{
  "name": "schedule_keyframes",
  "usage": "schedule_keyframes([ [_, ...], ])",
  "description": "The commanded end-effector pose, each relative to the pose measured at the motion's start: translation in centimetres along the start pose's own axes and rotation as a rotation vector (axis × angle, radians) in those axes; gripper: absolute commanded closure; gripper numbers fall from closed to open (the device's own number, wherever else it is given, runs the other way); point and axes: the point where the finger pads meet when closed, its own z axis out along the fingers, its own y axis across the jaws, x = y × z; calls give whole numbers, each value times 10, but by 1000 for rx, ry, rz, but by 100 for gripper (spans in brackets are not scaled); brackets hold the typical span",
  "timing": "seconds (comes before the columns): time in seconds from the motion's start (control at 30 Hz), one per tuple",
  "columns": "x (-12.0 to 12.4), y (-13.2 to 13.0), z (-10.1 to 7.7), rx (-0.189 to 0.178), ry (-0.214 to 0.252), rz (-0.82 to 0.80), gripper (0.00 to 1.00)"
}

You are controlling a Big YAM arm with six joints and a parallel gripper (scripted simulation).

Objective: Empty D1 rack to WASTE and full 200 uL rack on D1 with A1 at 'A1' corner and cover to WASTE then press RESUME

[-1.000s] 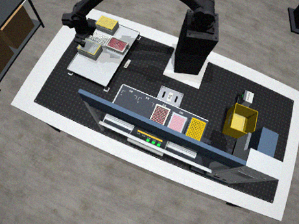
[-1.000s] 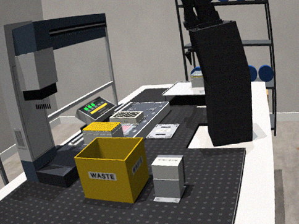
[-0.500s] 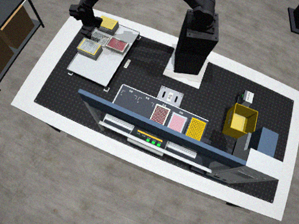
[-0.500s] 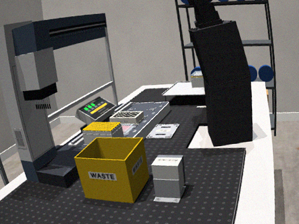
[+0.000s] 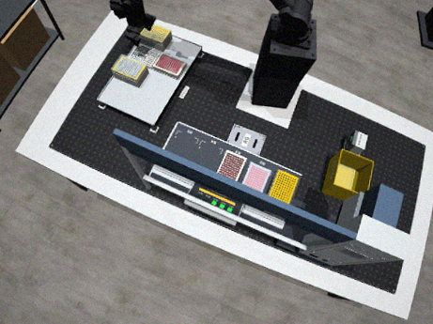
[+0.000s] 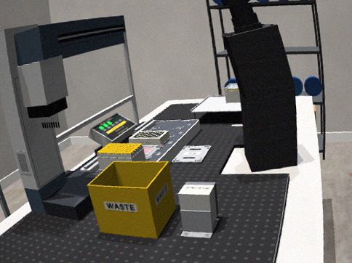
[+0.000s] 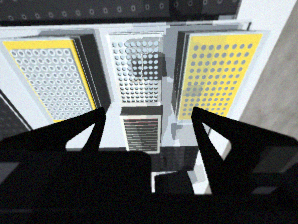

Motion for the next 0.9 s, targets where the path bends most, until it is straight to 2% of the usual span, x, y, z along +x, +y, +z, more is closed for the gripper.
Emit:
schedule_keyframes([
  [0.0,-3,-19,9,3,-5,-18,0],
  [0.17,2,-45,11,5,4,-17,0],
  [0.23,-7,-53,8,3,-13,-20,0],
  [0.37,-5,-73,8,4,-5,-18,0],
  [0.5,-12,-92,4,4,-17,-20,0],
  [0.63,-17,-97,2,2,-23,-23,0],
  [0.67,-16,-82,5,4,-19,-49,0],
  [0.87,-16,-82,5,3,-18,-49,0],
])
